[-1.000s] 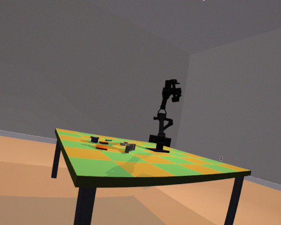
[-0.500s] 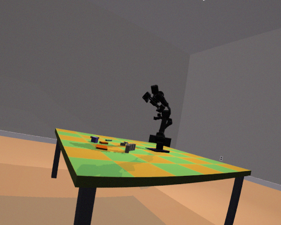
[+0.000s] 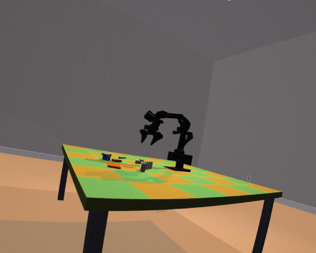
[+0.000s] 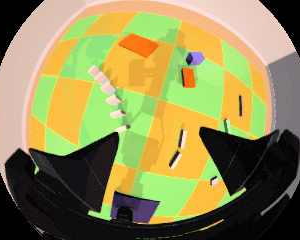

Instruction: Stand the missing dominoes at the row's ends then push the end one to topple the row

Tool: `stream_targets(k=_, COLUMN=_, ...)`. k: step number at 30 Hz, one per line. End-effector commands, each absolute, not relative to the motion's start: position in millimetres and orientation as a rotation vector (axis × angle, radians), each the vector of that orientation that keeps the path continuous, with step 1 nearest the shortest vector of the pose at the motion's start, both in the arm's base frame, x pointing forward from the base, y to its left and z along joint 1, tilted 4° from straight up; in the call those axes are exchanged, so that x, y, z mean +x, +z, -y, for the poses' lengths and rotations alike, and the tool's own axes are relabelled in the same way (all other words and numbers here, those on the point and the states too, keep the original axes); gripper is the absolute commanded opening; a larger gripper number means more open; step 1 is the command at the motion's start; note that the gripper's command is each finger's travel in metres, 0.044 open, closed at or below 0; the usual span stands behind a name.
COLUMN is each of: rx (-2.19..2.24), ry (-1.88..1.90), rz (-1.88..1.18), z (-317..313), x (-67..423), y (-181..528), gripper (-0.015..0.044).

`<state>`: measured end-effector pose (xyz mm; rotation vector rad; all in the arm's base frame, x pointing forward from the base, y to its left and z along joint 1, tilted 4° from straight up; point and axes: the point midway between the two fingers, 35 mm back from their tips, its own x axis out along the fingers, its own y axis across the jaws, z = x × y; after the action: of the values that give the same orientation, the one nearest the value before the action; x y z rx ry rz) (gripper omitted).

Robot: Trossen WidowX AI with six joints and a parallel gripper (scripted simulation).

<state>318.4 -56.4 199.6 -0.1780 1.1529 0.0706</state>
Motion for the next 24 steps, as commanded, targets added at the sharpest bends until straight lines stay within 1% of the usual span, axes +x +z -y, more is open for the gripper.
stream_targets(k=1, rx=0.062, ry=-0.178, rz=-1.353, z=108, x=283, y=157, gripper=0.0440)
stream_targets(k=5, rx=0.249, ry=-0.372, rz=-1.478, z=140, x=250, y=131, gripper=0.0440)
stream_targets(k=16, rx=0.260, ry=-0.384, rz=-1.485, z=142, x=256, y=128, gripper=0.0440)
stream_targets(k=24, rx=0.260, ry=-0.384, rz=-1.485, z=147, x=261, y=70, gripper=0.0440)
